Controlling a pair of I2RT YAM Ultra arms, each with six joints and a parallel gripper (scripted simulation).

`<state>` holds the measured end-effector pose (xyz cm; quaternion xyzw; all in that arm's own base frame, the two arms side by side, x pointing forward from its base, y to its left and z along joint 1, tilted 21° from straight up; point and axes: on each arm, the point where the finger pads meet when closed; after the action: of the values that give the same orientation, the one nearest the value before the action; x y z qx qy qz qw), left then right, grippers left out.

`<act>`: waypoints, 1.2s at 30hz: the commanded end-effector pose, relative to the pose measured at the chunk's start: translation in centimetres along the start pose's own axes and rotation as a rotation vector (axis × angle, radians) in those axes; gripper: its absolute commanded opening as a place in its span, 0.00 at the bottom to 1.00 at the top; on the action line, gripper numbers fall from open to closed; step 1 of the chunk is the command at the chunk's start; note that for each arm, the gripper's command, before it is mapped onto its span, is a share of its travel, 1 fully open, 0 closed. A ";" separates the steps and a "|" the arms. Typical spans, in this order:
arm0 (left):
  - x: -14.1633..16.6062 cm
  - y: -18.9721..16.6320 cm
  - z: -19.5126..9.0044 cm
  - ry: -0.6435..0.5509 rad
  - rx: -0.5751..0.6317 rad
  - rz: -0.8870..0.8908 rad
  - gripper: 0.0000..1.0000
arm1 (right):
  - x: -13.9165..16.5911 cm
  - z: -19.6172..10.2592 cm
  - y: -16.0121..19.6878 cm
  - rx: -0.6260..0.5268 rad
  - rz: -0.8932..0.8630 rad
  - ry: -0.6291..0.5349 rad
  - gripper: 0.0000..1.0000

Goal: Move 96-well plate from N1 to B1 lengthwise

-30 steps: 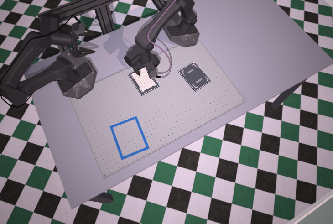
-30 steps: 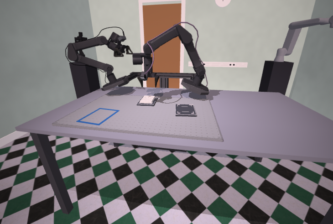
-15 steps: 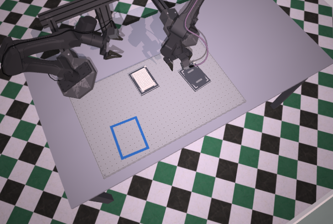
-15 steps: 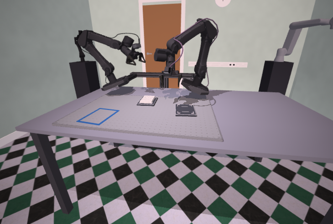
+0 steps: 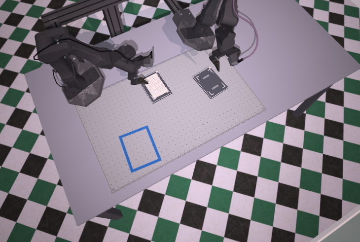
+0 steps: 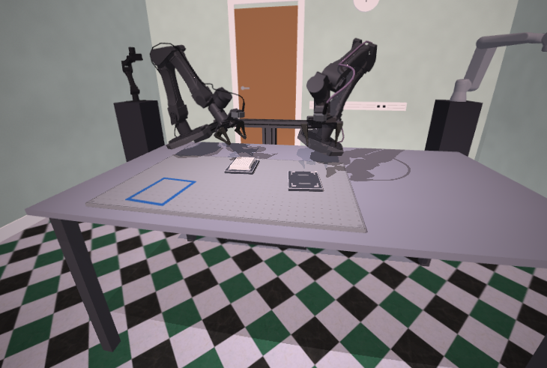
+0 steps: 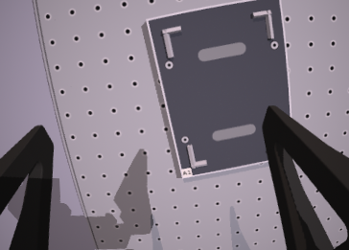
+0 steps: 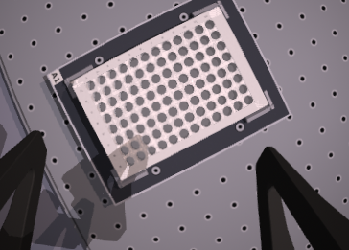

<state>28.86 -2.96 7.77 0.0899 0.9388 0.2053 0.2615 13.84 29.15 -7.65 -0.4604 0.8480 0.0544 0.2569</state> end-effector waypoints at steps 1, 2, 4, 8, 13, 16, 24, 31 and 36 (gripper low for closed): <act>-2.4 -0.1 -0.4 -0.159 0.126 0.134 1.00 | -1.9 0.6 0.9 -0.066 -0.014 -0.090 1.00; -2.7 1.3 -0.3 -0.172 0.116 0.113 1.00 | -1.7 0.9 0.8 -0.064 -0.013 -0.085 1.00; -3.6 3.0 -0.5 -0.225 0.122 0.114 1.00 | -1.5 1.3 0.5 -0.059 -0.008 -0.076 1.00; -5.1 6.7 -0.5 -0.290 0.109 0.085 1.00 | -0.8 1.6 0.2 -0.053 -0.007 -0.055 1.00; -6.0 12.3 0.4 -0.330 0.069 0.045 1.00 | -0.4 1.8 0.1 -0.050 -0.006 -0.047 1.00; -5.7 16.0 1.0 -0.340 0.033 0.010 1.00 | -0.4 1.8 0.0 -0.049 -0.006 -0.046 1.00; -5.7 18.8 1.4 -0.346 0.007 -0.015 1.00 | -0.4 1.8 0.0 -0.049 -0.006 -0.045 1.00; -5.3 19.1 1.6 -0.323 0.002 -0.032 1.00 | -0.8 1.6 0.1 -0.045 -0.002 -0.052 1.00; -5.1 18.7 1.7 -0.308 0.013 -0.034 1.00 | 0.4 1.8 -0.5 -0.019 0.017 -0.009 1.00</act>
<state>34.31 13.45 15.71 0.0965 0.8947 0.1848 0.3950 14.61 30.14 -8.81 -0.4648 0.8408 0.0814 0.2653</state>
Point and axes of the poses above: on each arm, the point where the finger pads meet when closed, its own z axis out along the fingers, its own y axis across the jaws, x = y × z, and after that the axes turned 5 degrees about z, right-handed
